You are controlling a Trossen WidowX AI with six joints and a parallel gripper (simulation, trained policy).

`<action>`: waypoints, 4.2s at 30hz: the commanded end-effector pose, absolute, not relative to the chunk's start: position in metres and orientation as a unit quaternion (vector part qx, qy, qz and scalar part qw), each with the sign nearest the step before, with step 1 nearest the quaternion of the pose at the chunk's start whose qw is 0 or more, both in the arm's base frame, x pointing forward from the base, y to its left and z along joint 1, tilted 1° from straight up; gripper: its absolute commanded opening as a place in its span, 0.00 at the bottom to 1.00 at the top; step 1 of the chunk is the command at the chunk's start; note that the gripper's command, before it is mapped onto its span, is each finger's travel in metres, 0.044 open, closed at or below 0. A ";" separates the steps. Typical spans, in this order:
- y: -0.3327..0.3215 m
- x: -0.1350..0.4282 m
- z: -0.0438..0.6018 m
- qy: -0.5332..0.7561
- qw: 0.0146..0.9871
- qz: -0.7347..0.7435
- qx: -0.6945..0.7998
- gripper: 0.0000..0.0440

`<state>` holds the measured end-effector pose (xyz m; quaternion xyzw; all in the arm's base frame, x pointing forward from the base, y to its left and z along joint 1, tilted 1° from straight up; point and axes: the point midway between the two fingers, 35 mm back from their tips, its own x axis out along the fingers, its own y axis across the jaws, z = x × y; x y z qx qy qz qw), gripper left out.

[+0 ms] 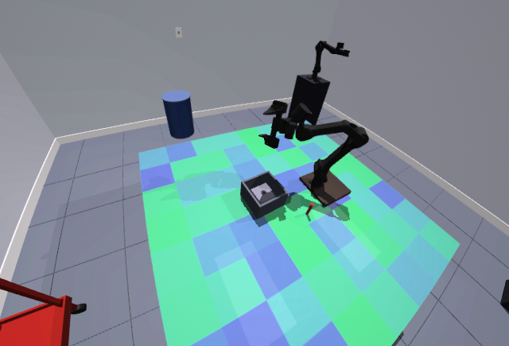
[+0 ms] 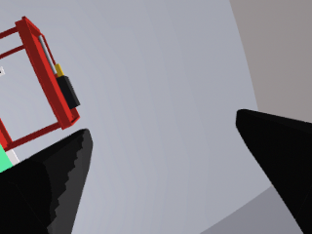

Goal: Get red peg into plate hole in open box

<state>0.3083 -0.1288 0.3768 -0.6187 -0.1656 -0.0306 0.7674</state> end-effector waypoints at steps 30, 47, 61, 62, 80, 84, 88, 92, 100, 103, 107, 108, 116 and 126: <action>-0.044 0.349 0.363 -0.069 0.976 0.040 -0.203 1.00; 0.011 0.347 0.308 0.090 0.993 0.063 0.030 0.99; 0.052 0.319 0.248 0.256 0.948 0.035 0.185 0.99; 0.055 0.316 0.243 0.268 0.943 0.031 0.194 0.99; 0.088 0.244 0.166 0.475 0.818 -0.100 0.308 1.00; 0.092 0.224 0.151 0.513 0.784 -0.143 0.320 1.00; 0.095 0.206 0.136 0.543 0.750 -0.188 0.328 1.00; 0.099 0.193 0.123 0.560 0.724 -0.224 0.336 1.00; 0.106 0.183 0.095 0.570 0.695 -0.260 0.354 1.00; 0.109 0.182 0.082 0.569 0.688 -0.266 0.362 1.00; 0.111 0.182 0.065 0.566 0.681 -0.272 0.375 1.00; 0.112 0.182 0.061 0.566 0.680 -0.274 0.379 1.00; 0.112 0.179 0.042 0.566 0.659 -0.292 0.401 0.71; 0.113 0.176 0.041 0.590 0.631 -0.295 0.408 0.12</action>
